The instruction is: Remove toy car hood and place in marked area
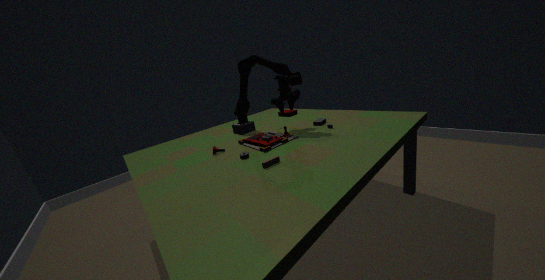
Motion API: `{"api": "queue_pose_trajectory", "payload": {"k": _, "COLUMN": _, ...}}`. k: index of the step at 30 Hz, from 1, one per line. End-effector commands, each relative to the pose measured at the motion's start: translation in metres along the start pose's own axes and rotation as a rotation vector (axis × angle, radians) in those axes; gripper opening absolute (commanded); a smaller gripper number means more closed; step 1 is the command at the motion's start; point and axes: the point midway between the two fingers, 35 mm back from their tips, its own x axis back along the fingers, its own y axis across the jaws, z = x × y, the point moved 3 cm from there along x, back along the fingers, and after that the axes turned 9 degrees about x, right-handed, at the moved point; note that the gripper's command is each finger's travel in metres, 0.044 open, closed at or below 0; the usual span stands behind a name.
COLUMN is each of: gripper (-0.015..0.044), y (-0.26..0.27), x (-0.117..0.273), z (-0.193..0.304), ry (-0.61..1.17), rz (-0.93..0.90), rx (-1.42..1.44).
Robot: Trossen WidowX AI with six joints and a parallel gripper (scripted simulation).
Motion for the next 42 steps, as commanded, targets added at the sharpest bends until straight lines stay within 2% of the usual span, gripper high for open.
{"api": "queue_pose_trajectory", "payload": {"k": 1, "gripper": 0.0000, "y": 0.002, "x": 0.001, "z": 0.000, "ry": -0.006, "rz": -0.004, "rx": -0.012}}
{"api": "queue_pose_trajectory", "payload": {"k": 42, "gripper": 0.0000, "y": 0.002, "x": -0.032, "z": -0.002, "ry": -0.006, "rz": -0.004, "rx": -0.012}}
